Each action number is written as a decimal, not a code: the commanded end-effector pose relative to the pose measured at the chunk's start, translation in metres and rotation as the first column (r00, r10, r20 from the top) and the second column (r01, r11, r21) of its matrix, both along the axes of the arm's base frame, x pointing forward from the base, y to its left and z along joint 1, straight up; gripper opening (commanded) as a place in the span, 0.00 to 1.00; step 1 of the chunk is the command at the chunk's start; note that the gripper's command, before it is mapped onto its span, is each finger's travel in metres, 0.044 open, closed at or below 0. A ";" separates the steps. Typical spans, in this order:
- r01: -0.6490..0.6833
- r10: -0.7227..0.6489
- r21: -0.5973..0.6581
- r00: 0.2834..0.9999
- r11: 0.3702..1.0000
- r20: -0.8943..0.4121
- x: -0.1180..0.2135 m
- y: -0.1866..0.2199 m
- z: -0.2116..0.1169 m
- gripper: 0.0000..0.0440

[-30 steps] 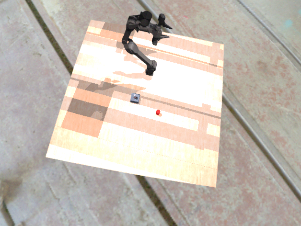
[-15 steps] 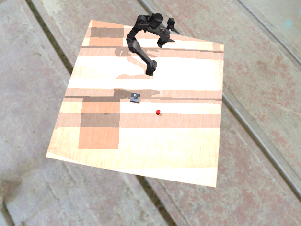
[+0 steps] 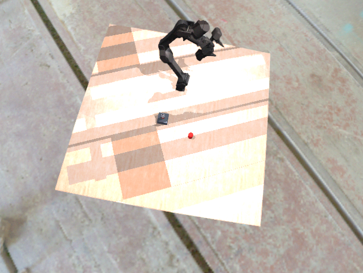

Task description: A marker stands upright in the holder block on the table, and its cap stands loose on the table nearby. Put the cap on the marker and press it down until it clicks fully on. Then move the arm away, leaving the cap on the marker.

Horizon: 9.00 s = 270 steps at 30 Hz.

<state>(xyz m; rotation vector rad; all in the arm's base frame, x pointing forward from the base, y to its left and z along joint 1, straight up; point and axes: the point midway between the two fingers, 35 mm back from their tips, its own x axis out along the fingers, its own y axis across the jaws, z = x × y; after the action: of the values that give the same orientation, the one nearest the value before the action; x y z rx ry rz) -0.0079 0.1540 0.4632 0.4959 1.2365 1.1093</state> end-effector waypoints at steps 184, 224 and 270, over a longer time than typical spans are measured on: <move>0.454 -0.976 -0.888 0.215 0.070 0.033 0.368 0.011 -0.311 0.73; 0.309 -0.952 -0.949 0.304 0.058 0.041 0.363 -0.020 -0.399 0.57; 0.382 -0.973 -0.923 0.228 0.052 0.040 0.334 -0.138 -0.296 0.05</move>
<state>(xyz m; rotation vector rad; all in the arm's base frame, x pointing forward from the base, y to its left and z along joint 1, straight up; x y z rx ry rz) 0.3297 0.0277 0.1646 0.6812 1.5516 -0.7877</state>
